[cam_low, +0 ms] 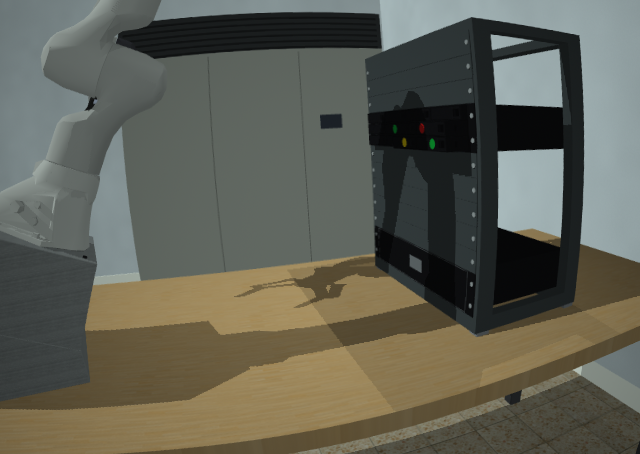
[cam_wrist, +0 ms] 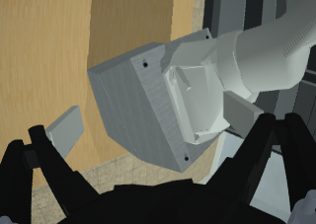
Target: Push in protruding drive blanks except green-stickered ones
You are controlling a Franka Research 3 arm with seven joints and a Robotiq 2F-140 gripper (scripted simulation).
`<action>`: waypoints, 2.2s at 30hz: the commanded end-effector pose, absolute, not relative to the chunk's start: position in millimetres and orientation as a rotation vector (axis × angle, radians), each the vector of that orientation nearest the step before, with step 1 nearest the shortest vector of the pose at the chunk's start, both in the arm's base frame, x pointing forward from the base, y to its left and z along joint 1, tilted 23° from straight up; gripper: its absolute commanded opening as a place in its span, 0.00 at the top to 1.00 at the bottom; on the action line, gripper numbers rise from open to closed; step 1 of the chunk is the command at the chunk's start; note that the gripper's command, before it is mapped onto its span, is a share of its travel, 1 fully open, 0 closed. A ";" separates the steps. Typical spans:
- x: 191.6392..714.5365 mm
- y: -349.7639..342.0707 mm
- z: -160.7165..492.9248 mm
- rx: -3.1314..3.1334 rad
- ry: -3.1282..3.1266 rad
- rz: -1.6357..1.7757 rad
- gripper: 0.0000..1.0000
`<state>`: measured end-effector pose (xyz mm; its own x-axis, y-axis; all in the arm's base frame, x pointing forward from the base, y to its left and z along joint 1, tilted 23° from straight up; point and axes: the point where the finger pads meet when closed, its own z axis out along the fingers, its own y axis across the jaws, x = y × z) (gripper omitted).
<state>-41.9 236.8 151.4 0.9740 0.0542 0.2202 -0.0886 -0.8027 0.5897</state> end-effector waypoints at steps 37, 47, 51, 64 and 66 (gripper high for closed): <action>-41.0 232.6 145.6 2.464 -0.059 0.260 0.00; -40.2 228.0 139.3 2.441 -0.099 0.216 0.00; -40.0 225.0 135.2 2.426 -0.125 0.185 0.00; -40.6 214.8 120.9 2.367 -0.225 0.065 0.00; -41.1 212.7 117.9 2.354 -0.248 0.038 0.00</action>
<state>-39.0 214.9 123.1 0.9810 -0.1438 0.1302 -0.1939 -0.7076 0.6795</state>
